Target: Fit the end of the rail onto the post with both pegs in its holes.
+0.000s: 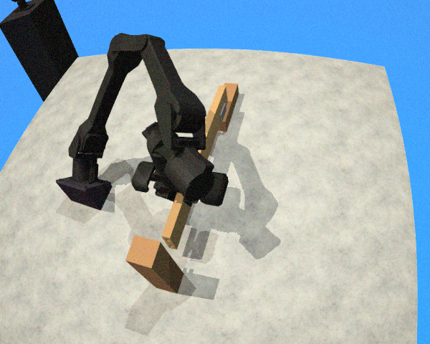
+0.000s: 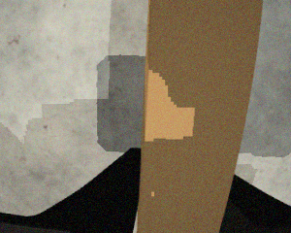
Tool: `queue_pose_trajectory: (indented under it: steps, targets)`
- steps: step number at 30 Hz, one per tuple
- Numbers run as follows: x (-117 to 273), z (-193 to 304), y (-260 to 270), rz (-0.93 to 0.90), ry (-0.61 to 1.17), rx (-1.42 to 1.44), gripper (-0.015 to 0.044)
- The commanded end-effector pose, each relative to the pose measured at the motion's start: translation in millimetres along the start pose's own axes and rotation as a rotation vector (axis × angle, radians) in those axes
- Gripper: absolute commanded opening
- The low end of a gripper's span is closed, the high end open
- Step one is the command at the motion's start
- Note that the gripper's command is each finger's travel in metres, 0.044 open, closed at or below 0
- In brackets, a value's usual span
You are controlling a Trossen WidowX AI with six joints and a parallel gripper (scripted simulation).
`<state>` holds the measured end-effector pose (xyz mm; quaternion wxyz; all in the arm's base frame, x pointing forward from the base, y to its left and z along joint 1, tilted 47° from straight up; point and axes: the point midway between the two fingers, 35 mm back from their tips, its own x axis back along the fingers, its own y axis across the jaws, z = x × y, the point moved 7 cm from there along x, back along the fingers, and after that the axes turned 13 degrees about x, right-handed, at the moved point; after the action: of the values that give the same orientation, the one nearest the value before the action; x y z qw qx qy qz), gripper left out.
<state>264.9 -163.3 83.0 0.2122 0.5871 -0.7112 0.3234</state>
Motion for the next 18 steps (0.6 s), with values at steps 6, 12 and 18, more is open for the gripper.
queue_pose_trajectory:
  steps: [6, 12, 18]
  targets:
    - [0.1, -0.7, -0.1, 0.004, 0.004, 0.002, 0.0]
    - [-0.2, -2.5, -0.6, 0.004, 0.003, 0.002, 0.0]
    - [0.5, -3.2, -0.9, 0.004, 0.003, 0.002, 0.0]
